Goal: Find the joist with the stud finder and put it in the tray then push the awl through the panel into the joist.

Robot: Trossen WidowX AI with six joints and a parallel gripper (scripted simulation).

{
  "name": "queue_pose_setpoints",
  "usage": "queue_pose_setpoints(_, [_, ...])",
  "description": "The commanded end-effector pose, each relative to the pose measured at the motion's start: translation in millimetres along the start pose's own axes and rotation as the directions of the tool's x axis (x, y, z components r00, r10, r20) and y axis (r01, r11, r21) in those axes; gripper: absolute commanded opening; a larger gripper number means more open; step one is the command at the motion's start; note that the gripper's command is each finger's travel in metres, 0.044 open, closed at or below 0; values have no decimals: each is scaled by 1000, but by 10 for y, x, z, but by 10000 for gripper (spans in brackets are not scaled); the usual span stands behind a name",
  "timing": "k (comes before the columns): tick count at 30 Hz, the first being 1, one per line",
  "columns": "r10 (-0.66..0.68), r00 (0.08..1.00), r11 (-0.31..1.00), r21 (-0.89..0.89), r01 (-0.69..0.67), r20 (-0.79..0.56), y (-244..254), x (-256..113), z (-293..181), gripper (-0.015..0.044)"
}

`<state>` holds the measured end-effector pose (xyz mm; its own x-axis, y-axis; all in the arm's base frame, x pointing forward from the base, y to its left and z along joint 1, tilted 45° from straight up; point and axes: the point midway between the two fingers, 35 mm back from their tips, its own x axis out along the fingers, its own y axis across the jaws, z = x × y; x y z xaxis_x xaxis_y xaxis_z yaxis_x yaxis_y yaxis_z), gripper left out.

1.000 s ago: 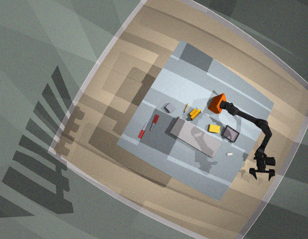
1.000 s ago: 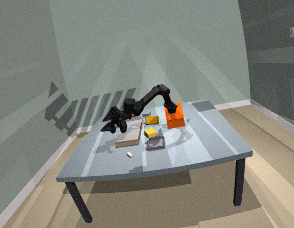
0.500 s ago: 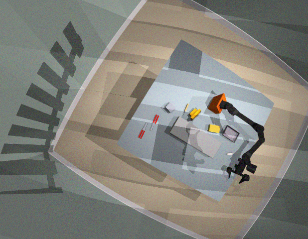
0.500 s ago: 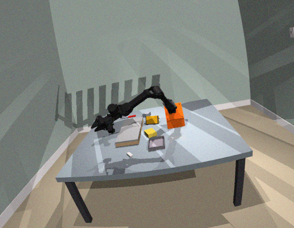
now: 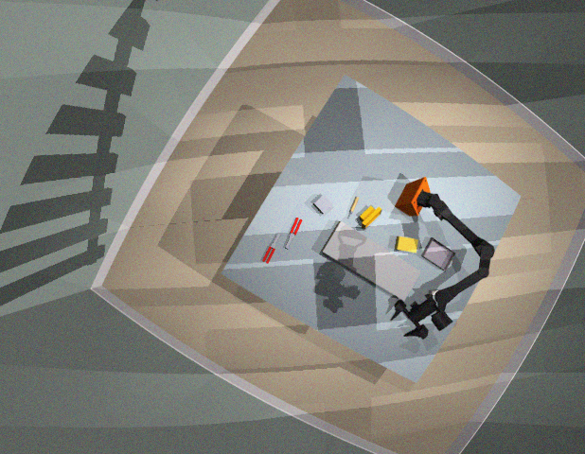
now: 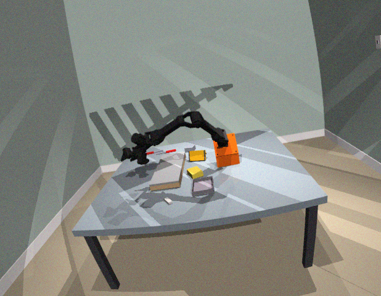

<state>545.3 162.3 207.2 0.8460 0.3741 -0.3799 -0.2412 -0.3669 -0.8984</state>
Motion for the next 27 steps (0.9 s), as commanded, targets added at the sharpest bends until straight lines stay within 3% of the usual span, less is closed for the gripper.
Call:
queue_pose_setpoints(1, [161,987,987,29,-161,14,703,72,-252,440])
queue_pose_setpoints(8, [376,924,919,96,-381,66,1718,-23,-541,440])
queue_pose_setpoints(16, [570,799,774,201,-600,189,2860,-394,-700,440])
queue_pose_setpoints(27, [645,589,454,376,-808,486,4209,-1328,-476,440])
